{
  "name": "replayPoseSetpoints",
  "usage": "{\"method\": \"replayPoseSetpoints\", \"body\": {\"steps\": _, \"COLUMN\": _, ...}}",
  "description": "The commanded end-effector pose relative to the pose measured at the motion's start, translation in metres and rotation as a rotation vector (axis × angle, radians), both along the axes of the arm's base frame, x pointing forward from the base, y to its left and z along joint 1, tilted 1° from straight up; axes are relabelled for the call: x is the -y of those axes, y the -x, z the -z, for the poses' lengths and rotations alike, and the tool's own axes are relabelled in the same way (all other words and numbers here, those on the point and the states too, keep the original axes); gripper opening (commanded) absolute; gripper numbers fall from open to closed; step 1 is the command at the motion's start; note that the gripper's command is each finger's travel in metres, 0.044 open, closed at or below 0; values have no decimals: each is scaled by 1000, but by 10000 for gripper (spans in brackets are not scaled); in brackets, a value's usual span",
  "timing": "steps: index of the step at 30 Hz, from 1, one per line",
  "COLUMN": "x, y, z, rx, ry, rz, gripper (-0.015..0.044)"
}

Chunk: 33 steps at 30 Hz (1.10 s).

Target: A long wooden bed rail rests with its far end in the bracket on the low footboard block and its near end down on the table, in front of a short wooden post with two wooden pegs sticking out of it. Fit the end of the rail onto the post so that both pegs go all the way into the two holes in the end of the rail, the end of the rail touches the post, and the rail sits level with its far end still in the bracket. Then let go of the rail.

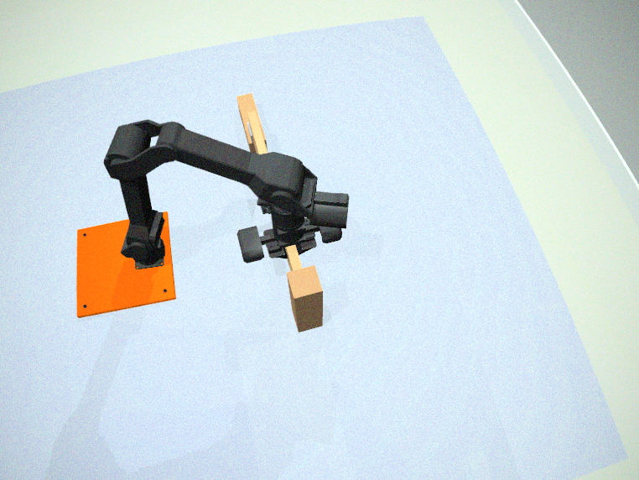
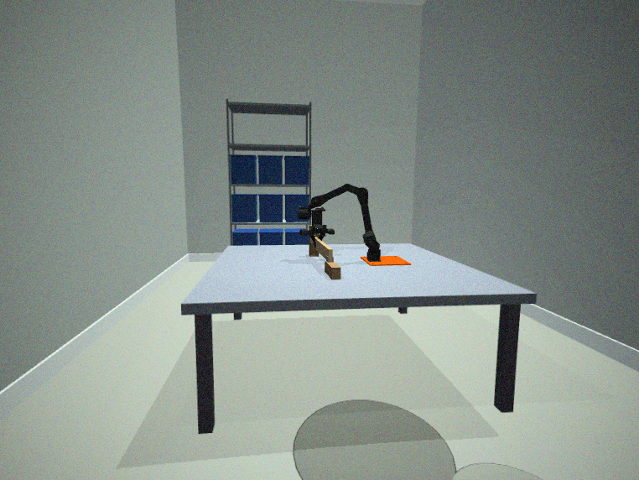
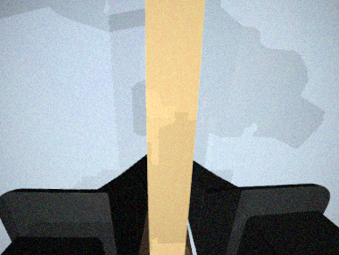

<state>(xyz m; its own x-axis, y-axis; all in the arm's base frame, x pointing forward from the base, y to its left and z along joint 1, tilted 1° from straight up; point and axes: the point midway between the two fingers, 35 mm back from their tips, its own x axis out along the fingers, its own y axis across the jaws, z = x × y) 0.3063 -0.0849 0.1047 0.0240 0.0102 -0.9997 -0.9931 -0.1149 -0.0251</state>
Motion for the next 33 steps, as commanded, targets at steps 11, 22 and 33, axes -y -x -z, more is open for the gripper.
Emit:
{"method": "replayPoseSetpoints", "body": {"steps": 11, "x": 5, "y": -3, "z": -3, "rx": 11, "ry": 7, "rz": 0, "gripper": 0}}
{"method": "replayPoseSetpoints", "body": {"steps": 22, "x": 1, "y": 0, "z": 0, "rx": -2, "ry": -2, "rz": -1, "gripper": 289}}
{"method": "replayPoseSetpoints", "body": {"steps": 33, "x": 1, "y": 0, "z": 0, "rx": -2, "ry": -2, "rz": -1, "gripper": 440}}
